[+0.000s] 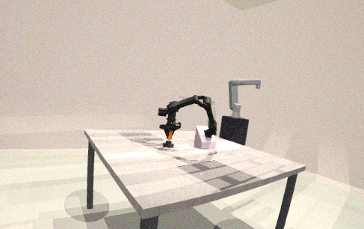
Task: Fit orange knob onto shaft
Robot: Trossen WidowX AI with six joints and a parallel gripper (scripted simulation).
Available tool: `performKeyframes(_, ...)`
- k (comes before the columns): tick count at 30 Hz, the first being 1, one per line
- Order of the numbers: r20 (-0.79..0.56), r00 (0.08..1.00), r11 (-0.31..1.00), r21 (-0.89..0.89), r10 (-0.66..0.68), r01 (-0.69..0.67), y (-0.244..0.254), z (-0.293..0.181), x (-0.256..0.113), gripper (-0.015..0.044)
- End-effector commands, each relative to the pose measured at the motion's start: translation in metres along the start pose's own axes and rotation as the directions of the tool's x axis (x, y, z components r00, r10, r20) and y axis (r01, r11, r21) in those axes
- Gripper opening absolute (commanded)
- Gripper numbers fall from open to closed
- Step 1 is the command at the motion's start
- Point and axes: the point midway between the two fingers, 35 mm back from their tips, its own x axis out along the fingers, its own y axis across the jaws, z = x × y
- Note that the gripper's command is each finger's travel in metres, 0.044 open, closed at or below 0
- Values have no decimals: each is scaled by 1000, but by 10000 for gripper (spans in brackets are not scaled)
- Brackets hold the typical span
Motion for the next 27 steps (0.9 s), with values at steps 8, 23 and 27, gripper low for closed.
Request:
performKeyframes(8,0,1000,1000,0,-5,5,0,1,2,0)
performKeyframes(23,0,1000,1000,0,-5,5,0,1,15,0)
performKeyframes(27,-3,1000,1000,-4,-1,1,0,1,14,0)
